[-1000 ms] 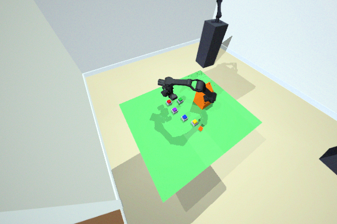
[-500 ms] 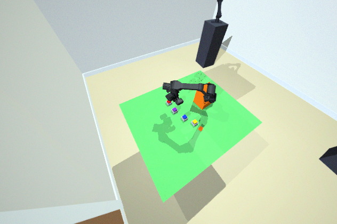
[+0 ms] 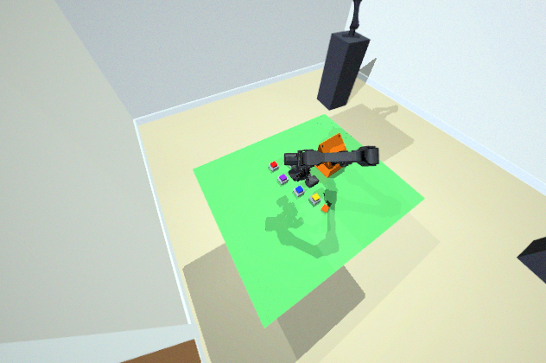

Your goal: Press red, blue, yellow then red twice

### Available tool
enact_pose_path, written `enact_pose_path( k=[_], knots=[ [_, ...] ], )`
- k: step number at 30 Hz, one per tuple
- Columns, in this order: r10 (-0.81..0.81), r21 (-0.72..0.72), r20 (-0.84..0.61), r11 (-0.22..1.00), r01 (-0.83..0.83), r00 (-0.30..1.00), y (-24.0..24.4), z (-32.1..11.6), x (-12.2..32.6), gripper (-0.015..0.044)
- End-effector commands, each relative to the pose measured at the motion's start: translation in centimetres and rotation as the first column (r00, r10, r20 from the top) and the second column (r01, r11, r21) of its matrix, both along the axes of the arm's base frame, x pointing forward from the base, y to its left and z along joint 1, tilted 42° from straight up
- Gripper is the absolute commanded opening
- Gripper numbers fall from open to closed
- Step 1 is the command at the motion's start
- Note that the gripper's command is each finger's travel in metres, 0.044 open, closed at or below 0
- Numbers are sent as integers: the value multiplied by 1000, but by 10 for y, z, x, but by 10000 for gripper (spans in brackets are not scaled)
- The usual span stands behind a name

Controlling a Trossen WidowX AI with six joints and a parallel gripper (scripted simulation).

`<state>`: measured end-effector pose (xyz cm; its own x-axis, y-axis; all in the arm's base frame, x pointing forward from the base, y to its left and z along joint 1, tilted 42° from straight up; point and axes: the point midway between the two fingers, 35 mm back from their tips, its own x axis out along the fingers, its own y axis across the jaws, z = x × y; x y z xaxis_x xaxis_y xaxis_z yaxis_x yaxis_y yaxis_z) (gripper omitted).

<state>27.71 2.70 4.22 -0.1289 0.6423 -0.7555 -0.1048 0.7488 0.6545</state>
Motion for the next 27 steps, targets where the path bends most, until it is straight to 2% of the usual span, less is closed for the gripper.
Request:
enact_pose_path(
  k=[1,5,27],
  knots=[
    [-1,5,-2,1000,1,1000,11,-6,-4,20],
    [-1,8,-2,1000,1,1000,43,-42,-11,20],
    [-1,9,-2,1000,1,1000,62,-63,-15,20]
  ],
)
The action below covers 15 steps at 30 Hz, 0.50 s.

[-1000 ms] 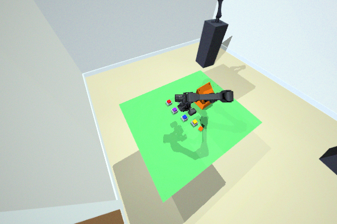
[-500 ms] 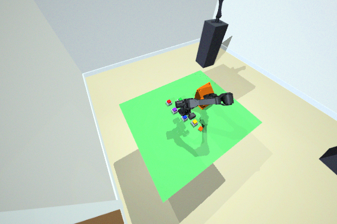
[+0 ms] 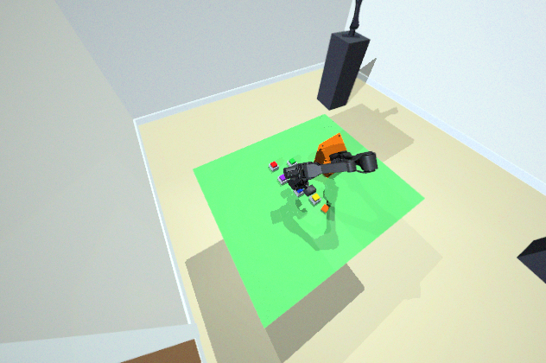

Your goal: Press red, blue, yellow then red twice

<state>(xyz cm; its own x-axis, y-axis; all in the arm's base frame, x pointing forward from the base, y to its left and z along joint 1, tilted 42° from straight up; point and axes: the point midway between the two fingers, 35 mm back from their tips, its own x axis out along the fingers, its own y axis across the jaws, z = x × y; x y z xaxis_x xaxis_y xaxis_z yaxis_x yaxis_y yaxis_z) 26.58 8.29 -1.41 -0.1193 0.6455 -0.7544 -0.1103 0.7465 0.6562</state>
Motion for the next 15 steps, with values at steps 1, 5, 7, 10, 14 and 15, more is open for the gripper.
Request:
enact_pose_path(
  k=[1,5,7,10,14,15],
  knots=[
    [1,5,-13,1000,-1,1000,7,-8,-4,20],
    [1,6,-14,1000,-1,1000,11,-12,-5,20],
    [1,6,-14,1000,-1,1000,12,-13,-5,20],
    [1,6,-14,1000,-1,1000,12,-13,-5,20],
    [1,6,-14,1000,-1,1000,12,-13,-5,20],
    [1,6,-14,1000,-1,1000,12,-13,-5,20]
  ],
)
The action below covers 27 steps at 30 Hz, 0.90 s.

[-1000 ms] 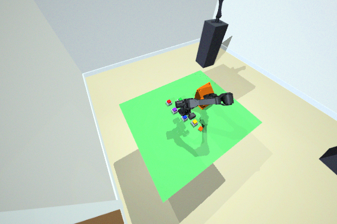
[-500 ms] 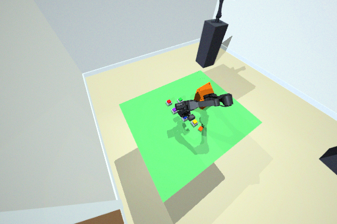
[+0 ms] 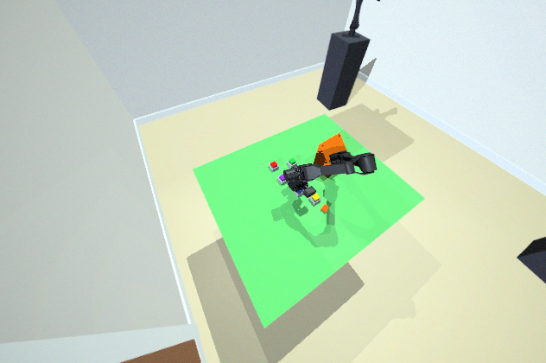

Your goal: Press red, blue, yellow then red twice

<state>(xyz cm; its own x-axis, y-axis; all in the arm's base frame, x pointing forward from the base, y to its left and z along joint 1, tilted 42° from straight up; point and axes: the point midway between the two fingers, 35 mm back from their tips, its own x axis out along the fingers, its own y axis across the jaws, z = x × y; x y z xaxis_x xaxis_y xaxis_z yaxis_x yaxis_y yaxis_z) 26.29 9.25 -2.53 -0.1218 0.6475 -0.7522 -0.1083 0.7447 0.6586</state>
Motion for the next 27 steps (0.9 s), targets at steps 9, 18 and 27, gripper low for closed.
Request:
enact_pose_path(
  k=[9,18,27],
  knots=[
    [1,3,-10,1000,-1,1000,2,-2,-2,20],
    [1,2,-10,1000,-1,1000,-20,24,2,20],
    [1,-1,-10,1000,-1,1000,-59,68,11,20]
  ],
)
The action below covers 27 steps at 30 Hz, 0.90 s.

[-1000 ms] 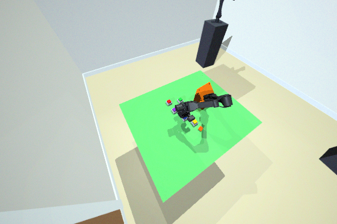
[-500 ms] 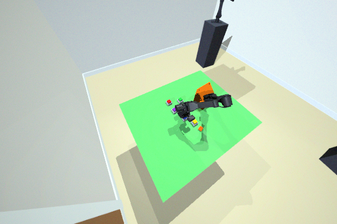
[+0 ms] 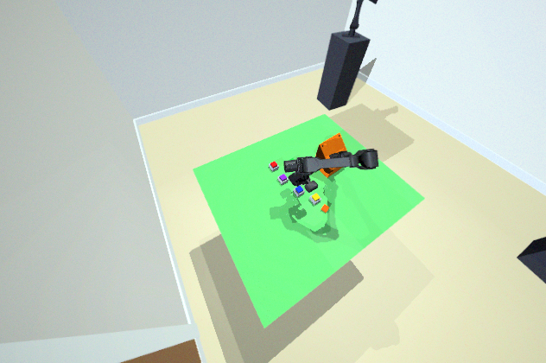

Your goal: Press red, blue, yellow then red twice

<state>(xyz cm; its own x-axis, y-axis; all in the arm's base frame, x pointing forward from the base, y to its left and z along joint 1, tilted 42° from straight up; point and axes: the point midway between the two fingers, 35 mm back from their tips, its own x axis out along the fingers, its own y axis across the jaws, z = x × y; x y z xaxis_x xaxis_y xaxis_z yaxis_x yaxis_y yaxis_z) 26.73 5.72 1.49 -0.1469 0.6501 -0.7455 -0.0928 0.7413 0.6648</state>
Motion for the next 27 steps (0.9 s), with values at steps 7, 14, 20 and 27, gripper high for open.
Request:
enact_pose_path(
  k=[7,14,20,27],
  knots=[
    [-4,-6,19,1000,4,1000,-23,33,4,20],
    [-10,-8,18,1000,10,1000,18,76,-34,20],
    [-4,-1,15,1000,4,1000,32,90,-53,20],
    [-4,-3,16,1000,4,1000,47,72,-54,20]
  ],
)
